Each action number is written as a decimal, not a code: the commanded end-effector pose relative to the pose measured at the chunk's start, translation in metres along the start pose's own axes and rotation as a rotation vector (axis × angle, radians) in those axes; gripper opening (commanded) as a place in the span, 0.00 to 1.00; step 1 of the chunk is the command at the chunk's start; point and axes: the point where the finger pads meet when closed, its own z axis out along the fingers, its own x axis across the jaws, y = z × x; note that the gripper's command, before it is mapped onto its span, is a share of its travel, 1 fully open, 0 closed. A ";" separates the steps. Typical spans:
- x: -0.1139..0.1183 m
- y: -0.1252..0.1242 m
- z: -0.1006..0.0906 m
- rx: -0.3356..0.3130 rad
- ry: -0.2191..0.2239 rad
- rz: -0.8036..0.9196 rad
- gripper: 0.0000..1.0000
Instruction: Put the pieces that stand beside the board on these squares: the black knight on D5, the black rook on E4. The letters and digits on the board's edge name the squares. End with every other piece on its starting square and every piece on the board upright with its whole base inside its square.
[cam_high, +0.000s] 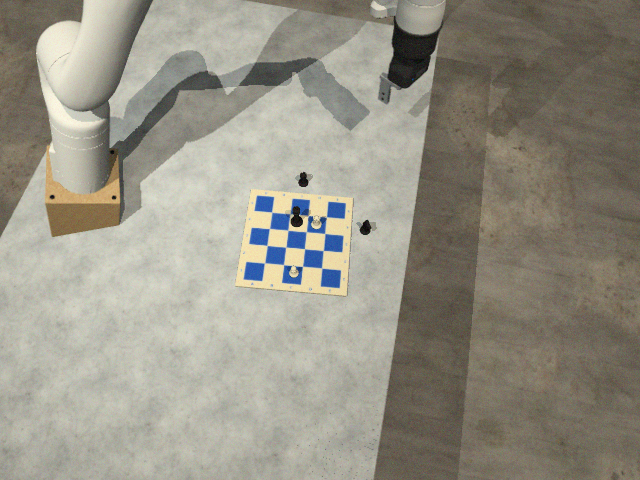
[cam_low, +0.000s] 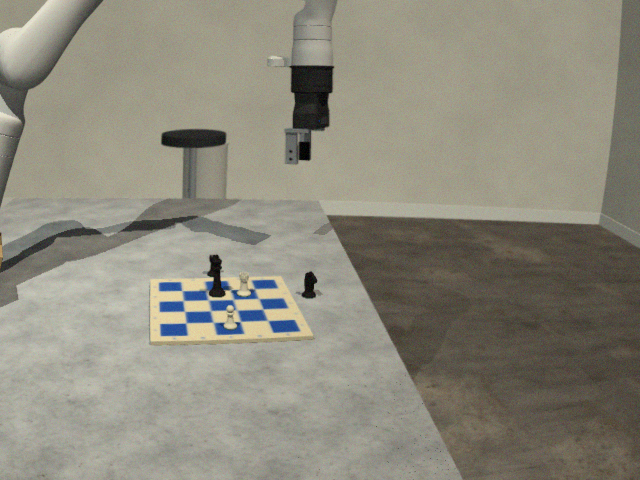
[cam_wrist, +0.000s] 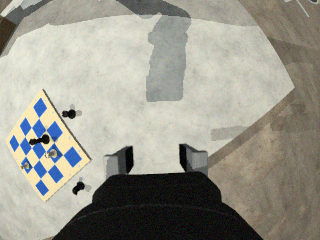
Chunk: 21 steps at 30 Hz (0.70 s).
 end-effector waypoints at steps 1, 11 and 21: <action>0.000 0.000 -0.001 -0.001 0.002 0.000 1.00; 0.000 0.000 -0.001 -0.001 0.002 0.000 1.00; 0.000 0.000 0.000 -0.001 0.000 -0.005 1.00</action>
